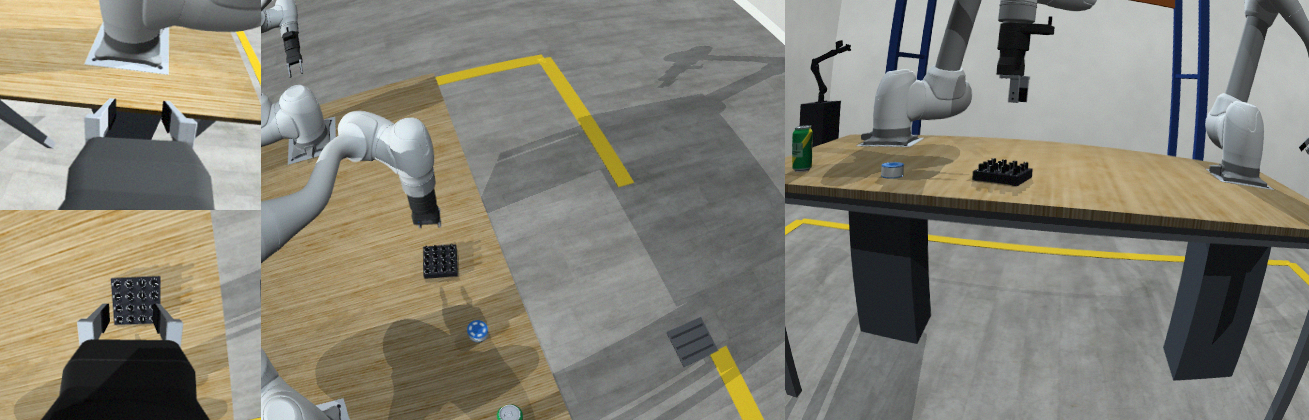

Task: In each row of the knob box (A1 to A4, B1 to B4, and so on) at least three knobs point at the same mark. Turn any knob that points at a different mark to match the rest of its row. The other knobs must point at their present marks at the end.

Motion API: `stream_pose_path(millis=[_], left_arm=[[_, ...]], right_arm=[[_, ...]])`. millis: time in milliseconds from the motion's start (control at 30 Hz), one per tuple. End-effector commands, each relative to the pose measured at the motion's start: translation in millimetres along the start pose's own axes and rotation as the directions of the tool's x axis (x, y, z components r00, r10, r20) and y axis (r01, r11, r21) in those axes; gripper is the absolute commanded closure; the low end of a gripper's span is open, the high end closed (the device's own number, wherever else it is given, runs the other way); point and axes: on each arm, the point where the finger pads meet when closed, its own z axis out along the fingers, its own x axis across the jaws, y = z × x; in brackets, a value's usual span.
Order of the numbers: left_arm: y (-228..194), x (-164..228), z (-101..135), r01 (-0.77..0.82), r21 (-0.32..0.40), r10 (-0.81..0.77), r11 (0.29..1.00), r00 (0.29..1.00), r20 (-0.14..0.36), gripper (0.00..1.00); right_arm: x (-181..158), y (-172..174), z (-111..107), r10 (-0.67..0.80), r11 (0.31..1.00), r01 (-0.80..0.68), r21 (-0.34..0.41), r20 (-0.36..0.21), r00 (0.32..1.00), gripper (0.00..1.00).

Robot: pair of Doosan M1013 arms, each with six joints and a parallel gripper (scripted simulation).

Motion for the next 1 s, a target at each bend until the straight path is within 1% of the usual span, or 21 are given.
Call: stream_pose_path(millis=[0,333,400,500,600,967], left_arm=[[-0.1,0.1,-0.5,0.000,-0.001,0.000,1.000,1.000,0.000,0.00],[-0.1,0.1,-0.5,0.000,-0.001,0.000,1.000,1.000,0.000,0.00],[-0.1,0.1,-0.5,0.000,-0.001,0.000,1.000,1.000,0.000,0.00],[-0.1,0.1,-0.5,0.000,-0.001,0.000,1.000,1.000,0.000,0.00],[-0.1,0.1,-0.5,0.000,-0.001,0.000,1.000,1.000,0.000,0.00],[-0.1,0.1,-0.5,0.000,-0.001,0.000,1.000,1.000,0.000,0.00]], right_arm=[[-13.5,28.6,-1.1,0.000,1.000,0.000,0.002,-0.001,1.000,0.00],[-57.6,122.1,-0.9,0.000,1.000,0.000,0.002,-0.001,1.000,0.00],[-57.6,122.1,-0.9,0.000,1.000,0.000,0.002,-0.001,1.000,0.00],[-65.2,138.2,-0.8,0.000,1.000,0.000,0.002,-0.001,1.000,0.00],[-68.4,145.1,-0.8,0.000,1.000,0.000,0.002,-0.001,1.000,0.00],[-68.9,146.0,-0.8,0.000,1.000,0.000,0.002,-0.001,1.000,0.00]])
